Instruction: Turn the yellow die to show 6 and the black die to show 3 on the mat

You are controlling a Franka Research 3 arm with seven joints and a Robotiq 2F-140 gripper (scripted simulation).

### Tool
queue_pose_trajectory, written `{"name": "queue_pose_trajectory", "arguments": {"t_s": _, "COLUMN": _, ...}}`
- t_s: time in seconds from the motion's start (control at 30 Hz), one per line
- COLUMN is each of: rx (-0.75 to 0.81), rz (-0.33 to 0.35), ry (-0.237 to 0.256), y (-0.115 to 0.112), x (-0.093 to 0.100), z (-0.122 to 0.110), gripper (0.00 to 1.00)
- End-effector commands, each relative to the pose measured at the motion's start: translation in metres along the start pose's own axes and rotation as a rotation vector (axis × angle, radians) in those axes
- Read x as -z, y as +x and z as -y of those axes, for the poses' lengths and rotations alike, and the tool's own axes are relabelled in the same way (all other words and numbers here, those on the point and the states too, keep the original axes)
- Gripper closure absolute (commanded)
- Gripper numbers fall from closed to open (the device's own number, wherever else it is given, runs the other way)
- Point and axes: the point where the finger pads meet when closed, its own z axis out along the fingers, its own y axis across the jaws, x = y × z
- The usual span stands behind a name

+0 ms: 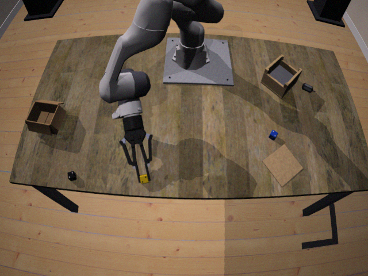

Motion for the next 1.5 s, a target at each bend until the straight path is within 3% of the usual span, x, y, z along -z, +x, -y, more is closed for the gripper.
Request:
{"name": "queue_pose_trajectory", "arguments": {"t_s": 0.0, "rx": 0.004, "rz": 0.006, "ry": 0.005, "y": -0.0016, "x": -0.0002, "z": 0.0028, "gripper": 0.76}}
{"name": "queue_pose_trajectory", "arguments": {"t_s": 1.03, "rx": 0.004, "rz": 0.006, "ry": 0.005, "y": -0.0016, "x": -0.0002, "z": 0.0028, "gripper": 0.76}}
{"name": "queue_pose_trajectory", "arguments": {"t_s": 1.47, "rx": 0.004, "rz": 0.006, "ry": 0.005, "y": -0.0016, "x": -0.0002, "z": 0.0028, "gripper": 0.67}}
